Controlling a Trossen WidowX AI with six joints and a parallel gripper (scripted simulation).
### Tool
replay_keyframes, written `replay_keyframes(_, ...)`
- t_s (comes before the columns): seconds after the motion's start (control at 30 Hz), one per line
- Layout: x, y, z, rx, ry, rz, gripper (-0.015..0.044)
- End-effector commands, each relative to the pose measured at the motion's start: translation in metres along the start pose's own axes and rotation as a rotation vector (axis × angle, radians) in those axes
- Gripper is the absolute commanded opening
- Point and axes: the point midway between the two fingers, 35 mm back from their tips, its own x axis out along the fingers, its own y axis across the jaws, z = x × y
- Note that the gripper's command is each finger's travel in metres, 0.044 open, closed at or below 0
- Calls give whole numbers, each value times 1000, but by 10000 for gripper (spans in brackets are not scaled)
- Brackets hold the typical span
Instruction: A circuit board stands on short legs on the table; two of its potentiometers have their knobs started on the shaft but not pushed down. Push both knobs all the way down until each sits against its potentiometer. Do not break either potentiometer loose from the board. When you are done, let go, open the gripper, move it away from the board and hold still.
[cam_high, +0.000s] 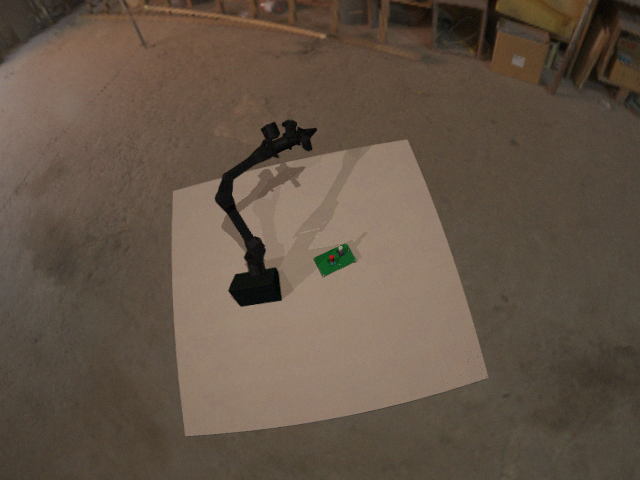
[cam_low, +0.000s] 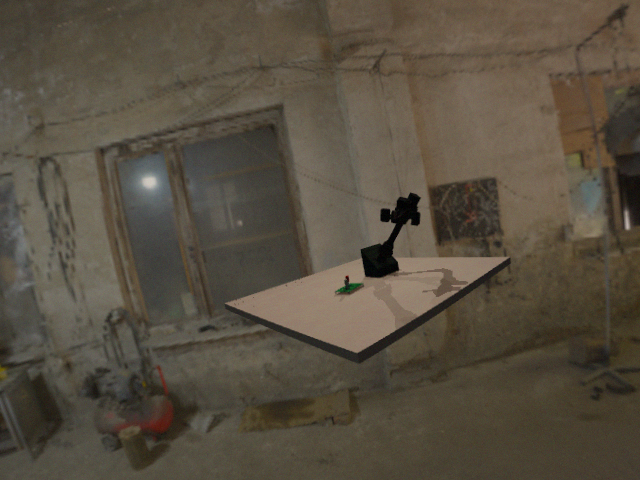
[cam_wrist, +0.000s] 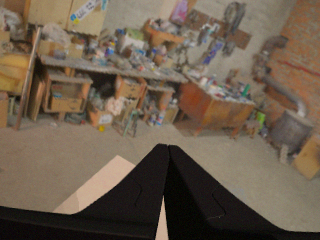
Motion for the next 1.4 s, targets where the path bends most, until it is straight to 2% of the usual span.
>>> replay_keyframes(0.0, 8, -16, -16, -83, 52, -37, 0)
replay_keyframes(0.37, 35, -79, -87, -334, 323, -118, 0)
replay_keyframes(0.7, 38, -152, -150, -501, 616, -157, 0)
replay_keyframes(1.07, 12, -231, -217, -590, 966, -112, 0)
replay_keyframes(1.37, -34, -292, -266, -543, 1245, -3, 0)
